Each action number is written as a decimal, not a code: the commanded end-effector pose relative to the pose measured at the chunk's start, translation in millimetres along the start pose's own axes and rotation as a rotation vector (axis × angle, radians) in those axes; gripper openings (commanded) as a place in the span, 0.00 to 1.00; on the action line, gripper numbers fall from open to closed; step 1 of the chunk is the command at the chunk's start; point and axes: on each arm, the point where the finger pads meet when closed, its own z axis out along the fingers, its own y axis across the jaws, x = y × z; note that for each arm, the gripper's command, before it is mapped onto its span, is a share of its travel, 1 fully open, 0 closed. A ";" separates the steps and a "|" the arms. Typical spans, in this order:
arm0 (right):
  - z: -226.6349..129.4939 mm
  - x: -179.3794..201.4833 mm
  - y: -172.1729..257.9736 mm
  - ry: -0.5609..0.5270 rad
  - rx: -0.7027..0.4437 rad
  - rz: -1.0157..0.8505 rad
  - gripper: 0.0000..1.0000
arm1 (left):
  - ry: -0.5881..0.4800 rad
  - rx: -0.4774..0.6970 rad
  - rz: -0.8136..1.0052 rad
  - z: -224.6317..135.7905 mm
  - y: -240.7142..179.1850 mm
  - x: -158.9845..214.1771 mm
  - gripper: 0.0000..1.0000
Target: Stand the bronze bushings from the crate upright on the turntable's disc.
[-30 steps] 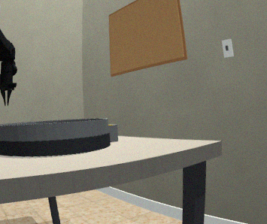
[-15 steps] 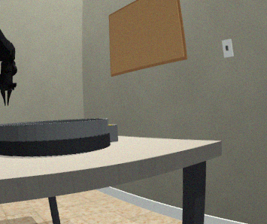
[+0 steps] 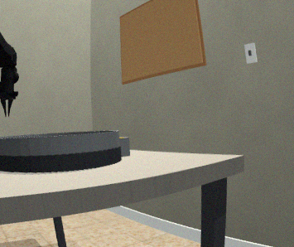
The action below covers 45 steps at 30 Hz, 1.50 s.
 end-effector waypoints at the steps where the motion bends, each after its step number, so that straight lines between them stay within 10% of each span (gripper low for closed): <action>1: -17.2 -8.8 -5.1 -0.048 0.017 -0.005 0.11 | -0.044 -0.008 -0.014 -6.8 4.1 -18.6 1.00; 45: -83.2 -10.5 -6.0 -0.061 0.022 -0.005 0.11 | -0.044 -0.008 -0.014 -6.8 4.1 -18.6 1.00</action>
